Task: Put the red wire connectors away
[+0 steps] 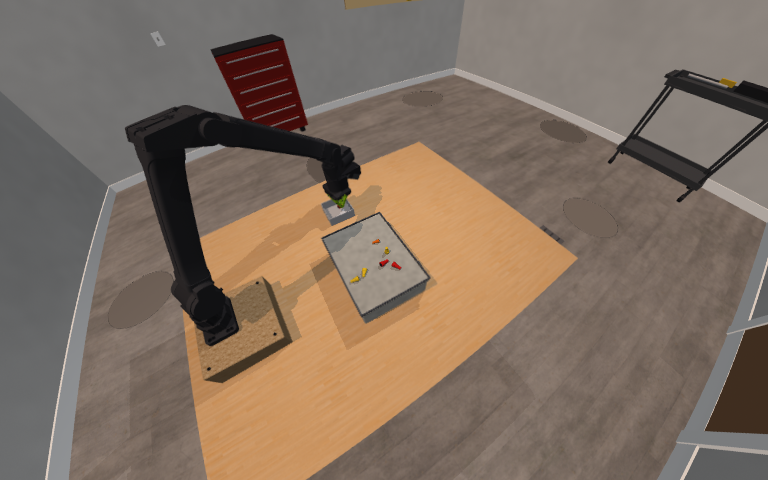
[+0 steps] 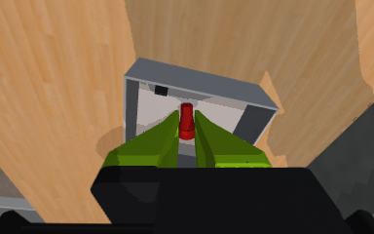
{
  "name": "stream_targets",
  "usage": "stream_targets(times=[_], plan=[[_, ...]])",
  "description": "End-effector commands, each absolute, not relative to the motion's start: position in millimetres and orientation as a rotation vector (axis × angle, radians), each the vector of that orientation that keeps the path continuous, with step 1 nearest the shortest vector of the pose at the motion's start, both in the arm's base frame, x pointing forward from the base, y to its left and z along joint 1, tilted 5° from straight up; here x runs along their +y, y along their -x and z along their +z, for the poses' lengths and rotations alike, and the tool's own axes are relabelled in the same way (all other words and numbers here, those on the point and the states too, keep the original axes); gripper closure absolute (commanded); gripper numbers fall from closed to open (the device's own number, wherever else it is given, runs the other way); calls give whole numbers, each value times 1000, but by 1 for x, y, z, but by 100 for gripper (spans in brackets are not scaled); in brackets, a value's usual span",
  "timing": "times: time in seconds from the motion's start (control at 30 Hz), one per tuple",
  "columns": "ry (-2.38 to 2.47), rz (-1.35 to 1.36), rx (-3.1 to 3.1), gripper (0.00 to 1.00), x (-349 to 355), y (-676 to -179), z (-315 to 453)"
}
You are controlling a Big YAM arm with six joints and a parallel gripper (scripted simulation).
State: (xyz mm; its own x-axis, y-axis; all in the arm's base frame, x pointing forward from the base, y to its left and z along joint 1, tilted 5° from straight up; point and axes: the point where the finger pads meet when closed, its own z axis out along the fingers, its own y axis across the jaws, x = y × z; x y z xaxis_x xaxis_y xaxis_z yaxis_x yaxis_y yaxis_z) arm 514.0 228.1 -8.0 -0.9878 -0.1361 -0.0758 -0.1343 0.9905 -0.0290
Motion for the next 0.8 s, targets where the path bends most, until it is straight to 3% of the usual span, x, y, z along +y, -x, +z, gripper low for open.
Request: stream_targets(times=[0.0,0.77], plan=[[202,-30,3045,90,227,-525,-12],[201,-28,3041,90,228,-527,-10]])
